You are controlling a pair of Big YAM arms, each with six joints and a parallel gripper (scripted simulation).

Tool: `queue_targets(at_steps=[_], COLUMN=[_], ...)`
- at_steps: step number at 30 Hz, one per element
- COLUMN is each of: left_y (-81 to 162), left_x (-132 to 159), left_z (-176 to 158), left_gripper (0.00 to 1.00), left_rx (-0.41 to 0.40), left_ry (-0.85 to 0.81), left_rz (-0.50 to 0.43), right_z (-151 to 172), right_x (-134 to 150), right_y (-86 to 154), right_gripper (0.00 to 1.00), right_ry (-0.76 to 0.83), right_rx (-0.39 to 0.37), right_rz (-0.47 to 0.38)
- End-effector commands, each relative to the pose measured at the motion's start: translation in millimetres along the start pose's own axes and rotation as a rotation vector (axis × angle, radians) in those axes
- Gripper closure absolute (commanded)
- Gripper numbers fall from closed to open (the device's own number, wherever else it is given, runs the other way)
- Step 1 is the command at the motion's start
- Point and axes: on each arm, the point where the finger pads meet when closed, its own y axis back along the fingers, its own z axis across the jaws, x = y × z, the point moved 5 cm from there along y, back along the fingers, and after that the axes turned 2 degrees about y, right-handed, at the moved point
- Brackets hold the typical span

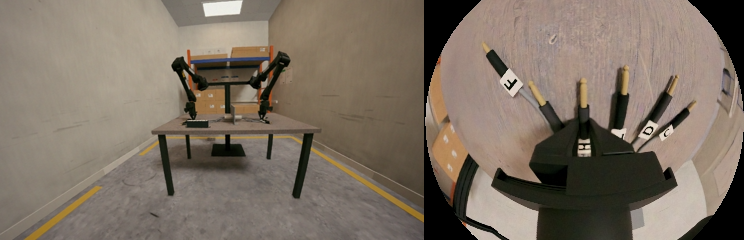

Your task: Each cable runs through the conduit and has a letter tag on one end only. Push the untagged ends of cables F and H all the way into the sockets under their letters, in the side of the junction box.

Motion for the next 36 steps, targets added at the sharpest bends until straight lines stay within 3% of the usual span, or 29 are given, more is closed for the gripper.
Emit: queue_targets(at_steps=[1,4,5,6,10,17,22,27,34,36], left_y=[1,1,1,1,1,1,1,1,1,1], left_x=[0,0,0,0,0,0,0,0,0,0], left_z=[-1,-1,-1,-1,-1,-1,-1,-1,-1,-1], left_gripper=[0.89,0.92,1.0,0.95,0.95,0.95,0.95,0.95,0.95,0.95], left_rx=[0.004,0.004,0.004,0.004,0.004,0.004,0.004,0.004,0.004,0.004], left_ry=[0.01,0.01,0.01,0.01,0.01,0.01,0.01,0.01,0.01,0.01], left_rz=[0.001,0.001,0.001,0.001,0.001,0.001,0.001,0.001,0.001,0.001], right_z=[5,5,2,1,-1,-3,-4,15,79,79], right_x=[-1,-1,0,0,1,4,4,21,81,81], right_y=[3,3,2,9,24,88,104,87,57,57], right_gripper=[0.94,1.0,0.95,0.95,0.95,0.95,0.95,0.95,0.95,0.95], right_ry=[-0.017,-0.017,-0.006,-0.017,-0.015,-0.01,-0.01,-0.048,-0.036,-0.036], right_rx=[-0.015,-0.015,-0.007,-0.009,0.001,0.0,0.0,0.013,0.013,0.013], right_rz=[-0.002,-0.002,-0.001,-0.002,0.001,0.005,0.005,0.02,0.014,0.014])
